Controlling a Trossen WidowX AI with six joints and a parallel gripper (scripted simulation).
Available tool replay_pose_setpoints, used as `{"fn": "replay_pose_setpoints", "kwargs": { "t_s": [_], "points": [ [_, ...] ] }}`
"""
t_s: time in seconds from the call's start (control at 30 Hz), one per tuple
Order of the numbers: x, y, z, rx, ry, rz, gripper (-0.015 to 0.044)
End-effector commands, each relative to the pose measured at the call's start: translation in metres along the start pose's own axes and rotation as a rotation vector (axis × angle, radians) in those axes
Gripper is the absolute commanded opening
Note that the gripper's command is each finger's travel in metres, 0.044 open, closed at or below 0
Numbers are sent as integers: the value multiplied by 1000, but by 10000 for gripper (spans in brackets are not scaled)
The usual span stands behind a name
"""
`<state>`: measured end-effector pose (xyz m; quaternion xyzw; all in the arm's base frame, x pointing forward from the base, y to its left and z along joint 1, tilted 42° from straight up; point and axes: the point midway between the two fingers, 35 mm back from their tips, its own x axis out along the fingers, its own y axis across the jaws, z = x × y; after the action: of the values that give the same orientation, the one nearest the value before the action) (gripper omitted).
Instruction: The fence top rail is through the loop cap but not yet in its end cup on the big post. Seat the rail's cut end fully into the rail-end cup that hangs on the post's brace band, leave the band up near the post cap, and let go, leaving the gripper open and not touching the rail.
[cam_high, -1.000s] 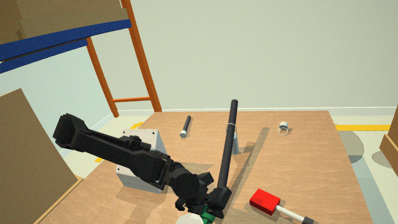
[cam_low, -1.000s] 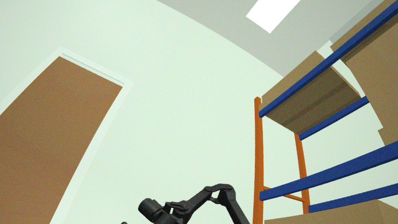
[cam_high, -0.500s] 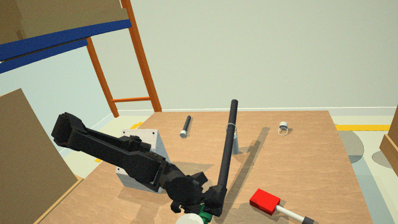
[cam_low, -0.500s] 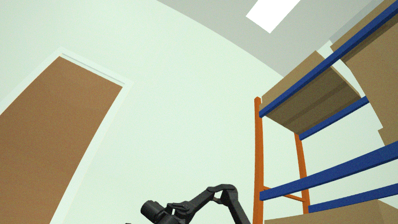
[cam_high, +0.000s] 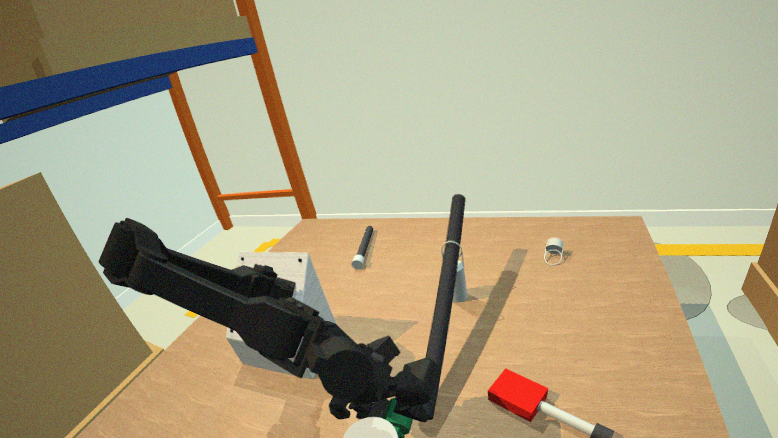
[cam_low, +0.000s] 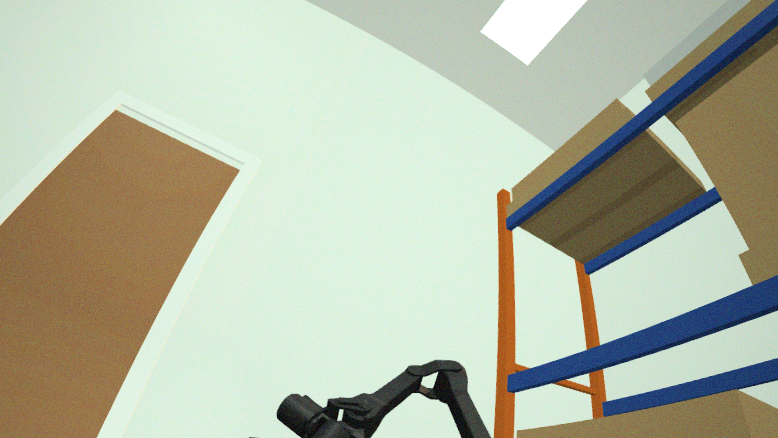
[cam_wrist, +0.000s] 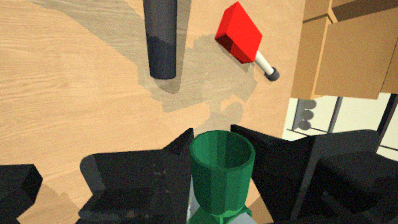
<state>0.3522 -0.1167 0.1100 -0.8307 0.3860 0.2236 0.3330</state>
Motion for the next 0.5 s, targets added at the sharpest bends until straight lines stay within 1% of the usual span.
{"fn": "replay_pose_setpoints", "kwargs": {
  "t_s": [0.0,0.47],
  "points": [
    [1,-1,-1,11,8,-1,0],
    [1,-1,0,13,10,1,0]
  ]
}}
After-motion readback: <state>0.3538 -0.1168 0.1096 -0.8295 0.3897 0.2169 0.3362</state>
